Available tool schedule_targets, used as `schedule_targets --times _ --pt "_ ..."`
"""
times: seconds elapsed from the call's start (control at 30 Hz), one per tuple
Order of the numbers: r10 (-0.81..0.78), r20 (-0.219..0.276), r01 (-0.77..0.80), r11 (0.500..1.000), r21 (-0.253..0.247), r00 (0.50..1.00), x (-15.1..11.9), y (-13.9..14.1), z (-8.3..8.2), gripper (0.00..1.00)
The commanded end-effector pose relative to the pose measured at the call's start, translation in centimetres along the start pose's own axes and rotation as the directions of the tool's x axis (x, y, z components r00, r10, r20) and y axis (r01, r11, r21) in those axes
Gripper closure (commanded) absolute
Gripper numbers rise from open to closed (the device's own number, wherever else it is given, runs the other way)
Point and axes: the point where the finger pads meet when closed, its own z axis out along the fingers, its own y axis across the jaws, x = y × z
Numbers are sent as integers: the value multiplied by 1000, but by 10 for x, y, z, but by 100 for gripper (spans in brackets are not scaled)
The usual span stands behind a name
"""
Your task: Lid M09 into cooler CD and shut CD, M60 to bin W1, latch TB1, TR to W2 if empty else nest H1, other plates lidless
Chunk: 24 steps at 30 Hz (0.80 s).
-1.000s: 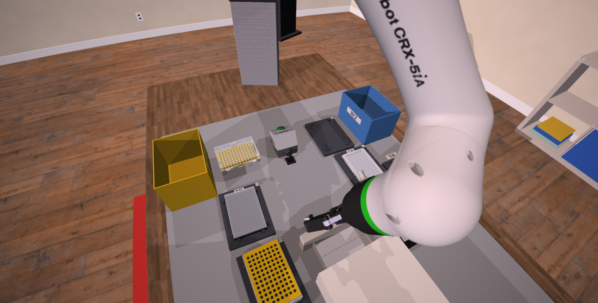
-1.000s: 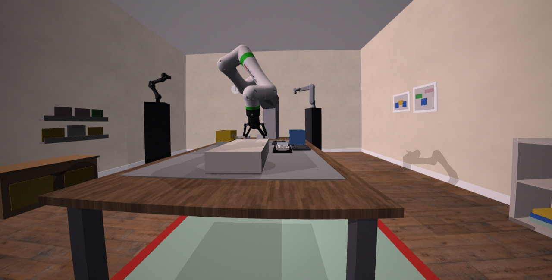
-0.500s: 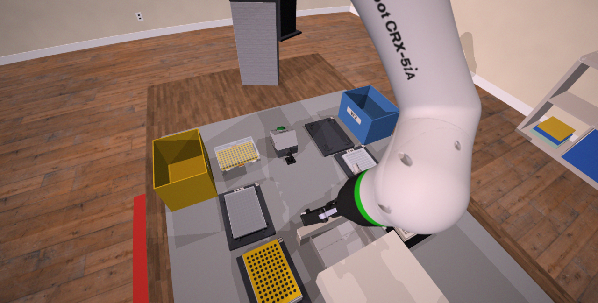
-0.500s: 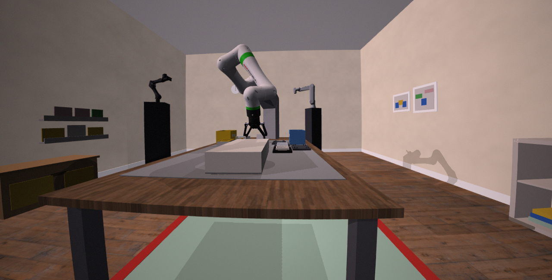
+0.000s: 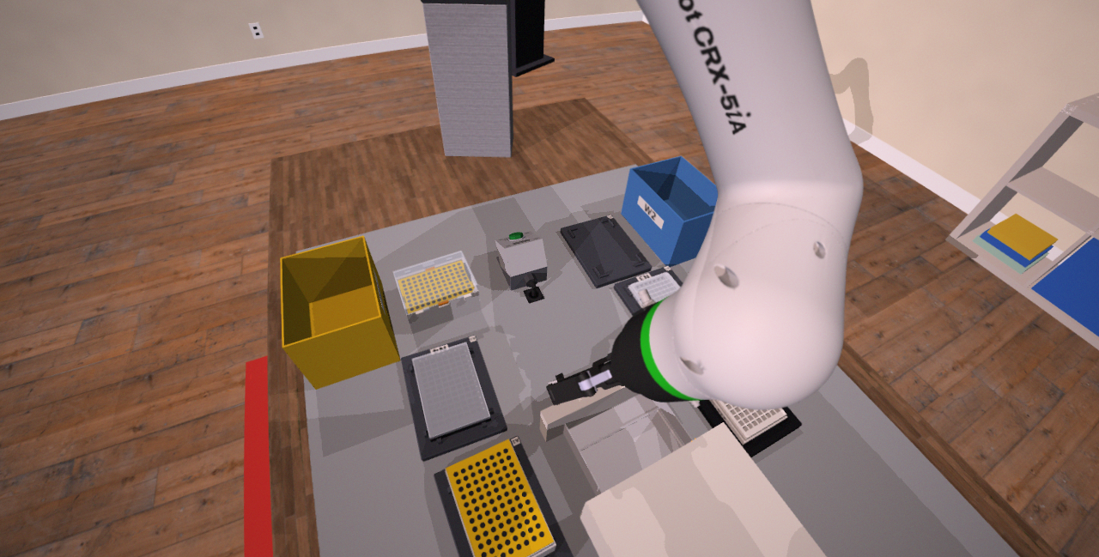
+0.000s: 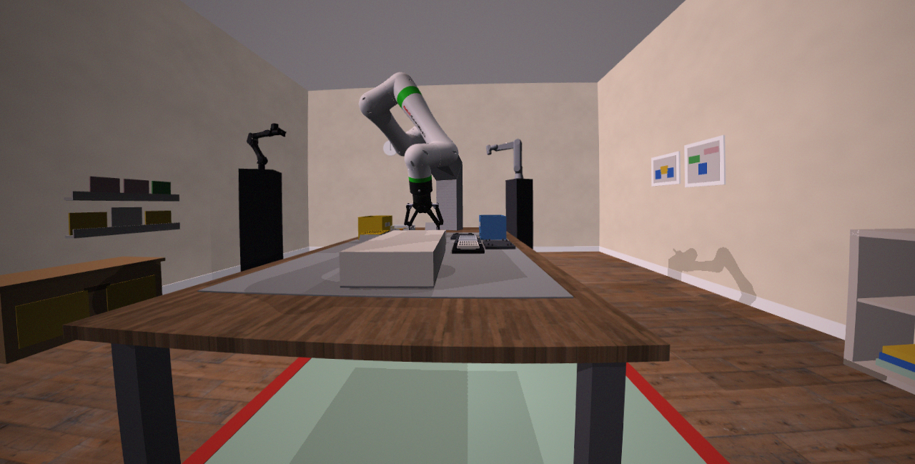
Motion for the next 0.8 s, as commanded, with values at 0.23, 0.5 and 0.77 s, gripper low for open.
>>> schedule_targets --times 0.23,0.5,0.77 --pt "0 0 0 1000 0 1000 -11 0 5 100" --pt "0 0 0 1000 0 1000 -18 0 8 100" --pt "0 0 0 1000 0 1000 -25 0 12 100"
